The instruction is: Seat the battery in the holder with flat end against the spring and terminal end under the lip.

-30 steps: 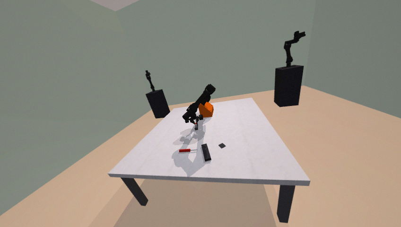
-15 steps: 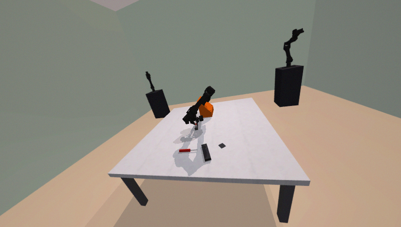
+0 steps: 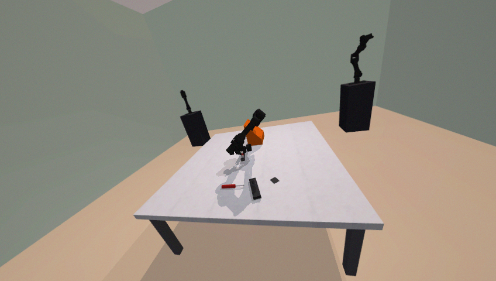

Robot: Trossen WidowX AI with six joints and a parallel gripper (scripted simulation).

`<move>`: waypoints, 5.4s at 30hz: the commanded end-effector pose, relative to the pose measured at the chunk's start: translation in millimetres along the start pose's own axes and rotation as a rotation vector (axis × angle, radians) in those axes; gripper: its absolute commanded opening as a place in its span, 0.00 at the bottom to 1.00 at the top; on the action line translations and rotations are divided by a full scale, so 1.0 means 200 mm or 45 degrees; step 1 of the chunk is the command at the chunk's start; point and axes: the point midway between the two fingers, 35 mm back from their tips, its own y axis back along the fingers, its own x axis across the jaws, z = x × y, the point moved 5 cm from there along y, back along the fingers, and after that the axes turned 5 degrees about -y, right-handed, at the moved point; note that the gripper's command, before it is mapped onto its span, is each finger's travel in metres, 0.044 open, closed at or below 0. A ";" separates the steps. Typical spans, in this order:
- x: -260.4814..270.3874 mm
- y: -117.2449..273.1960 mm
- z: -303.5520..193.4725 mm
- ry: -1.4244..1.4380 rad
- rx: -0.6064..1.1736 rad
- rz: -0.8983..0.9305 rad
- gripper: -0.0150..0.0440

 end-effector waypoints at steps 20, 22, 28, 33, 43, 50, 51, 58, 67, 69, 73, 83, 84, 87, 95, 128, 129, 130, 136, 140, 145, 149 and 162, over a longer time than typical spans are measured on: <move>0.00 0.02 -0.07 0.005 -0.021 0.002 0.37; 0.00 0.02 -0.07 0.005 -0.022 0.001 0.37; 0.00 0.03 -0.09 0.005 -0.027 -0.001 0.37; 0.00 0.04 -0.10 0.005 -0.032 -0.002 0.37; -0.01 0.05 -0.12 0.006 -0.038 -0.003 0.37; -0.01 0.05 -0.13 0.006 -0.040 -0.003 0.37; -0.01 0.05 -0.13 0.006 -0.040 -0.003 0.37; -0.01 0.05 -0.13 0.007 -0.042 -0.003 0.37; 0.01 0.04 -0.12 0.009 0.013 -0.002 0.37; 0.01 0.04 -0.12 0.013 0.027 -0.001 0.37; 0.01 0.03 -0.11 0.012 0.051 0.000 0.37; 0.02 0.02 -0.10 0.010 0.115 -0.001 0.37; 0.02 0.02 -0.10 0.010 0.121 -0.002 0.37; 0.03 0.01 -0.09 0.009 0.140 -0.003 0.37; 0.03 0.00 -0.08 0.005 0.190 -0.006 0.37; 0.02 -0.03 -0.02 0.001 0.381 -0.022 0.37; 0.02 -0.03 -0.02 0.002 0.386 -0.022 0.37; 0.02 -0.04 -0.02 0.002 0.392 -0.022 0.37; 0.02 -0.04 0.00 0.004 0.426 -0.022 0.37; 0.02 -0.05 0.00 0.005 0.449 -0.023 0.37; 0.02 -0.05 0.01 0.006 0.478 -0.023 0.37; 0.02 -0.05 0.02 0.006 0.503 -0.023 0.37; 0.01 -0.07 0.04 0.008 0.581 -0.024 0.37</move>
